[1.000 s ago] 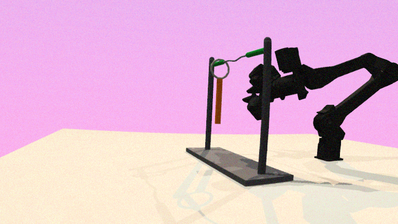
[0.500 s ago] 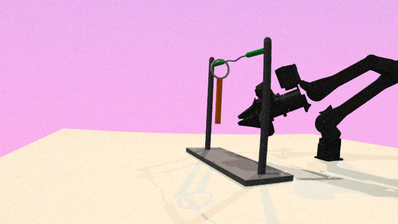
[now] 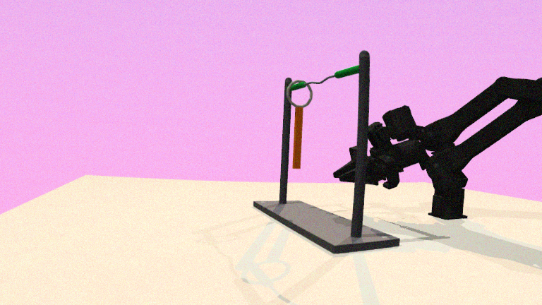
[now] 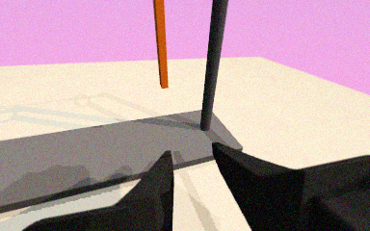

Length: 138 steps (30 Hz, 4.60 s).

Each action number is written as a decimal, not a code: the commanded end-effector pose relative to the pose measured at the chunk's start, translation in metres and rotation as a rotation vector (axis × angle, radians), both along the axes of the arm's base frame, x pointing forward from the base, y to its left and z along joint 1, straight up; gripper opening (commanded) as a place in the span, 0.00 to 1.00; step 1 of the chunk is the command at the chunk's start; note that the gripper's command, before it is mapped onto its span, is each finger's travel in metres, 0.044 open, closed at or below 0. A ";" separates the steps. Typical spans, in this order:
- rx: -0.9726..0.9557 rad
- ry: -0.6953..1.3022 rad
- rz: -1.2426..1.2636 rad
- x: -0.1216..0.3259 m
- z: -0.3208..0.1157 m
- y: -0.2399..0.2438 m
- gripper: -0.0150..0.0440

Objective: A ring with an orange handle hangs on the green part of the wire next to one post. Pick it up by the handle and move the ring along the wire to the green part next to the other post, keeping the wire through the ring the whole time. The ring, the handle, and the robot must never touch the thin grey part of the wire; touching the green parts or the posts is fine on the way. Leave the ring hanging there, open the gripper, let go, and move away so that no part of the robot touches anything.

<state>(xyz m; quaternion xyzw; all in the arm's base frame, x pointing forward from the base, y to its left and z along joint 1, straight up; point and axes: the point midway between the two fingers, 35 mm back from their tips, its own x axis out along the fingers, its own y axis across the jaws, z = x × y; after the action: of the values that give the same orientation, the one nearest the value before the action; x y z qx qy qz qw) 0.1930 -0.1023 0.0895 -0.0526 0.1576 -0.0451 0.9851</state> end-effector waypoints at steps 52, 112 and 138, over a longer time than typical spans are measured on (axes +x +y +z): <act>0.105 -0.143 0.162 0.085 0.033 0.001 0.53; 0.107 -0.149 0.165 0.121 0.024 0.009 0.00; 0.106 -0.151 0.163 0.121 0.041 0.010 0.00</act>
<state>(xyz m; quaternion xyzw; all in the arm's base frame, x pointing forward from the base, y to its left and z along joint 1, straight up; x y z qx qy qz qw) 0.3133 -0.0915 0.1288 -0.0101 0.0810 0.0410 0.9958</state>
